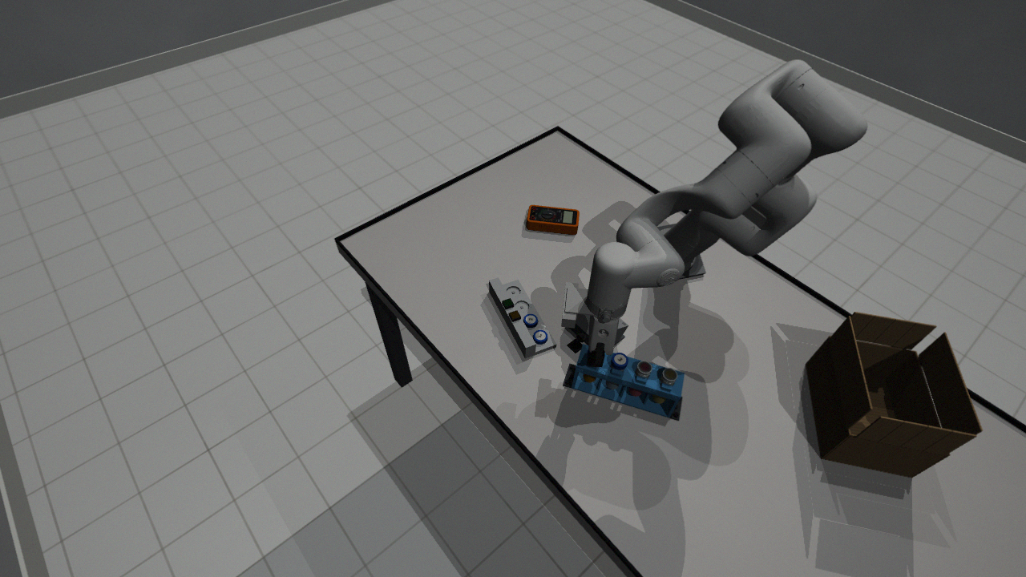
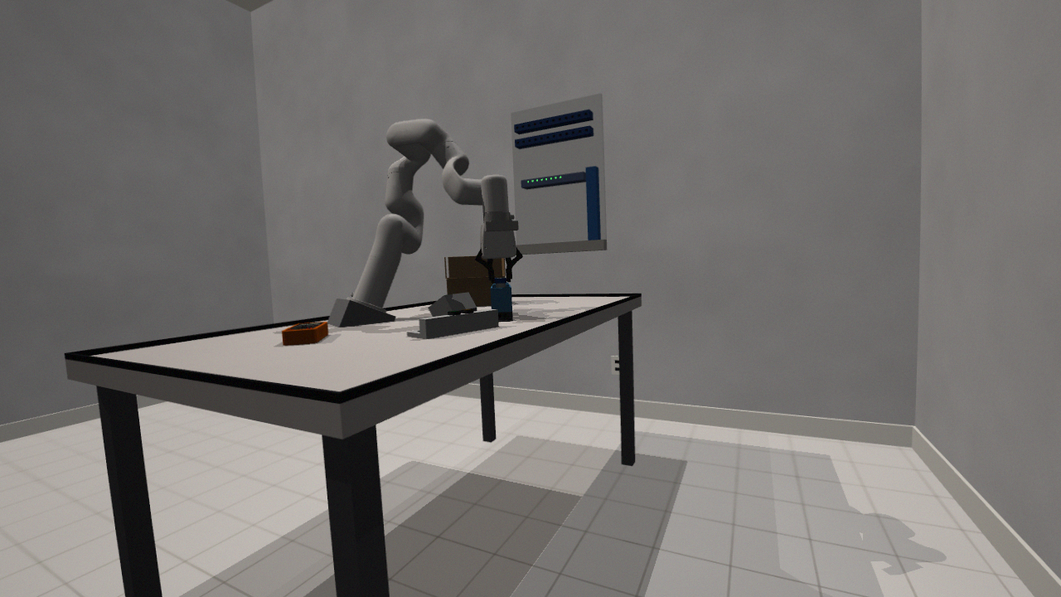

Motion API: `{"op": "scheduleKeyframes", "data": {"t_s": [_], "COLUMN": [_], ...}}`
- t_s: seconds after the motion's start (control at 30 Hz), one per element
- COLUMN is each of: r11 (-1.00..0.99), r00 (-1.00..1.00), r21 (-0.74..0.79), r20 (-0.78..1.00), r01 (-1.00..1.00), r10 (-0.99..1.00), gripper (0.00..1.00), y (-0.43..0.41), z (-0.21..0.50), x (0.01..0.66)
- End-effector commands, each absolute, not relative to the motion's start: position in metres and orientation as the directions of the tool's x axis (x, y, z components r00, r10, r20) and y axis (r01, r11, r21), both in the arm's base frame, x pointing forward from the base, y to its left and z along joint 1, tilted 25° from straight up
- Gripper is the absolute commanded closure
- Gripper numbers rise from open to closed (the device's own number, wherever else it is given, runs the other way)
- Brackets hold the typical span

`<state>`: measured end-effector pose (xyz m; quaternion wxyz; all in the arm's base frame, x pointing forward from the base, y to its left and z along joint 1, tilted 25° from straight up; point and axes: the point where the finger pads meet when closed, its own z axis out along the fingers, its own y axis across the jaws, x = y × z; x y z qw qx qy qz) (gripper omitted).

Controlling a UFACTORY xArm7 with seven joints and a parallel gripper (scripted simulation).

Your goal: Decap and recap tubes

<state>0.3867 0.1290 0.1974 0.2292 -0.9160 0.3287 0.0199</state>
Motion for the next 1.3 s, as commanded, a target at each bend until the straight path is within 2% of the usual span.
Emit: {"op": "scheduleKeyframes", "data": {"t_s": [0.0,0.2,0.27,0.33,0.5,0.73,0.77,1.23,1.27], "r11": [-0.496,-0.250,-0.250,-0.088,0.095,0.095,0.095,0.094,0.049], "r00": [0.583,0.322,0.322,0.148,-0.051,-0.051,-0.051,-0.050,-0.001], "r21": [-0.328,-0.235,-0.235,-0.168,-0.087,-0.087,-0.087,-0.087,-0.107], "r20": [-0.269,-0.353,-0.353,-0.389,-0.413,-0.413,-0.413,-0.414,-0.409], "r01": [-0.804,-0.939,-0.939,-0.982,-0.992,-0.992,-0.992,-0.992,-0.993], "r10": [-0.767,-0.878,-0.878,-0.909,-0.909,-0.909,-0.909,-0.909,-0.913], "gripper": [0.54,0.54,0.54,0.54,0.54,0.54,1.00,1.00,1.00], "y": [0.1286,0.1286,0.1286,0.1286,0.1287,0.1287,0.1287,0.1288,0.1287], "z": [0.1993,0.1993,0.1993,0.1993,0.1993,0.1994,0.1994,0.1994,0.1994], "x": [0.3880,0.3880,0.3880,0.3880,0.3880,0.3880,0.3880,0.3880,0.3880]}}
